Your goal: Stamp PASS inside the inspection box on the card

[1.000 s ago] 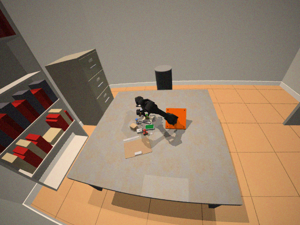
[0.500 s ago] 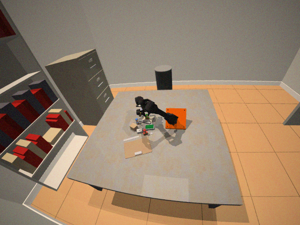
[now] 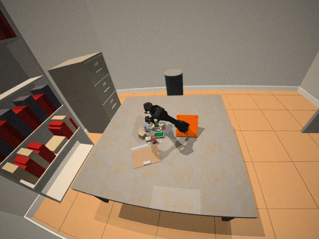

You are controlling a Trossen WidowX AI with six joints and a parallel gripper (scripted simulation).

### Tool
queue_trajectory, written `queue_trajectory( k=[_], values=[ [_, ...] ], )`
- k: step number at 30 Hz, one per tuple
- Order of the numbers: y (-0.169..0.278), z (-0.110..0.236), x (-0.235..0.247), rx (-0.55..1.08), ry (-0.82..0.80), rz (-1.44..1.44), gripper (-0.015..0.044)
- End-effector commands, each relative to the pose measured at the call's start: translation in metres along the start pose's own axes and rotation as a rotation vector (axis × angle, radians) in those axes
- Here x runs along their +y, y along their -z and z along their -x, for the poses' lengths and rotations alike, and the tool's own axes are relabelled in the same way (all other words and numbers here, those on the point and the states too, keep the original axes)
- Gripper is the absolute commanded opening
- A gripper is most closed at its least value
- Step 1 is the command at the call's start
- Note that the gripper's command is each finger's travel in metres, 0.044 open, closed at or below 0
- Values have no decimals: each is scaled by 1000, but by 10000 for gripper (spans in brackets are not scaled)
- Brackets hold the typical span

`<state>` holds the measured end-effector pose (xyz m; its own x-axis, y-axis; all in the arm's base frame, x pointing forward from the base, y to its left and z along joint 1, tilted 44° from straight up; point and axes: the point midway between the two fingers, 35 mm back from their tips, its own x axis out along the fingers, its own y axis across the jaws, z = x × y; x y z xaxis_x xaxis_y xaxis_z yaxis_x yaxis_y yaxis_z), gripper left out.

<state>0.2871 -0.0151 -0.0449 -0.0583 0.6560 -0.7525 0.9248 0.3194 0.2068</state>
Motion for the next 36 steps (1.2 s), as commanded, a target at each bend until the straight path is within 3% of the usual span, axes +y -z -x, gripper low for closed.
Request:
queue_trajectory(
  k=[1, 36],
  values=[
    [1, -2, 1, 4, -5, -1, 0],
    [0, 8, 1, 3, -5, -1, 0]
  ],
)
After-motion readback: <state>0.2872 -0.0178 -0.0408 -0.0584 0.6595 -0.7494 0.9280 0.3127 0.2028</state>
